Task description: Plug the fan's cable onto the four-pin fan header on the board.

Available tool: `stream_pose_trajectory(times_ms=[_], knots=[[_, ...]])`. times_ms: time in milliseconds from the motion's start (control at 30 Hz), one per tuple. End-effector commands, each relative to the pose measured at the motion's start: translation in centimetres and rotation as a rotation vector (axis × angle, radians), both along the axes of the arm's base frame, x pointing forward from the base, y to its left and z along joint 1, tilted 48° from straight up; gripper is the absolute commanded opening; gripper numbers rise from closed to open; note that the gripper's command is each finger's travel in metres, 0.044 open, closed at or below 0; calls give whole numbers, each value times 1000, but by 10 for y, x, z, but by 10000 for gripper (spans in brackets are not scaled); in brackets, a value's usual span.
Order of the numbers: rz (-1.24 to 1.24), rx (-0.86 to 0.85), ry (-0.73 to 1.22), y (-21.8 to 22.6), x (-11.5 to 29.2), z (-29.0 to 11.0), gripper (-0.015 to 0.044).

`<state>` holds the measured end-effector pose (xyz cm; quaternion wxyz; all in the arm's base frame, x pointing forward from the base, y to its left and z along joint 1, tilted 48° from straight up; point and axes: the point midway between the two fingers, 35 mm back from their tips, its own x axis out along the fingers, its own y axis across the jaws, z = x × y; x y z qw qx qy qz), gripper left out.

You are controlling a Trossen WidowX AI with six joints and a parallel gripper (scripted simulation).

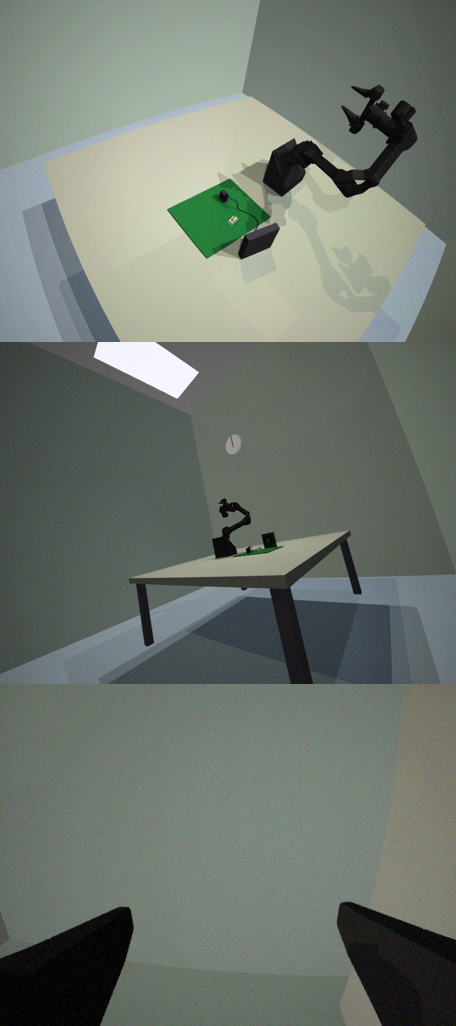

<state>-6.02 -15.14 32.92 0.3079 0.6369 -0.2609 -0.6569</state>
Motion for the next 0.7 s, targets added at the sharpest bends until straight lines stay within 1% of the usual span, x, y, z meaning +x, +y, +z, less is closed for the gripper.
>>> stream_pose_trajectory(times_ms=[0,33,167,333,500,667], knots=[[0,0,0,0,0,0,426],[0,0,0,0,0,0,440],[67,20,-21,-10,1,-5,440],[303,98,-84,-49,14,-28,440],[508,219,-142,-81,46,-60,440],[717,364,-211,-108,92,-95,440]])
